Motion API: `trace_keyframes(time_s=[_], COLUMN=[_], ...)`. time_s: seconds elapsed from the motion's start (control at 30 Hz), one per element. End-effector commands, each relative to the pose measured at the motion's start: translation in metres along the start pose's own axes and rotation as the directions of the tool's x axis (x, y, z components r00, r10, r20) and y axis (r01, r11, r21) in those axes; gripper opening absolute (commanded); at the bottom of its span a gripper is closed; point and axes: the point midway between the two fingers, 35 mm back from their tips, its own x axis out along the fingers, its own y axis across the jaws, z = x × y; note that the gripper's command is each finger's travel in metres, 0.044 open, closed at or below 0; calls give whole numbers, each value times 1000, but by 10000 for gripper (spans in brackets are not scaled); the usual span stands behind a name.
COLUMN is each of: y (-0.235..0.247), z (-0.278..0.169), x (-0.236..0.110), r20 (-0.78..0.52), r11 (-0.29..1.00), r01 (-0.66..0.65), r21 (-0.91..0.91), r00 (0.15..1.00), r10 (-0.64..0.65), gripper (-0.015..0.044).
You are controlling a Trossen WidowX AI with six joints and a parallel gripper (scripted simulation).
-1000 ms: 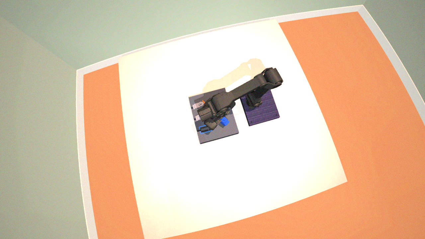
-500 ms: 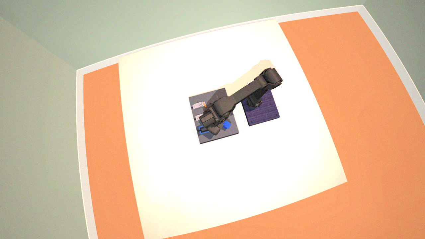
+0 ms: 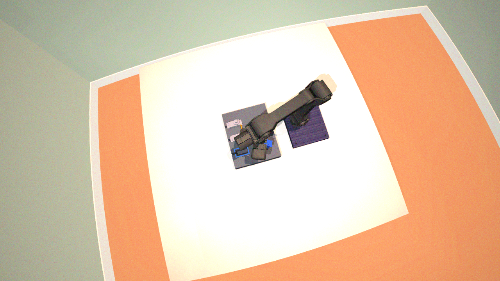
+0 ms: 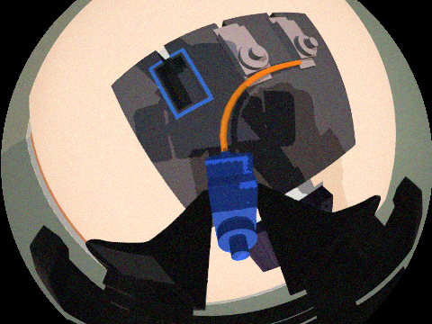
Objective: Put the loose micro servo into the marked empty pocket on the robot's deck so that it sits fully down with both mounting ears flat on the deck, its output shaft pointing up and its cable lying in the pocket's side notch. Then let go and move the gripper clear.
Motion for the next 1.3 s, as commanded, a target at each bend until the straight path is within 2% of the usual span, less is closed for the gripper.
trace_keyframes(time_s=[0.0,0.23,0.53,1.27], y=[2,2,4,35], z=[1,1,8,89], x=[-2,-2,-3,-5], r20=[7,7,7,14], r11=[990,936,934,934], r01=[-7,-6,-6,-5], r21=[-143,-352,-357,-358], r00=[1000,1000,1000,1000], r10=[8,8,9,11], gripper=[0,0,0,0])
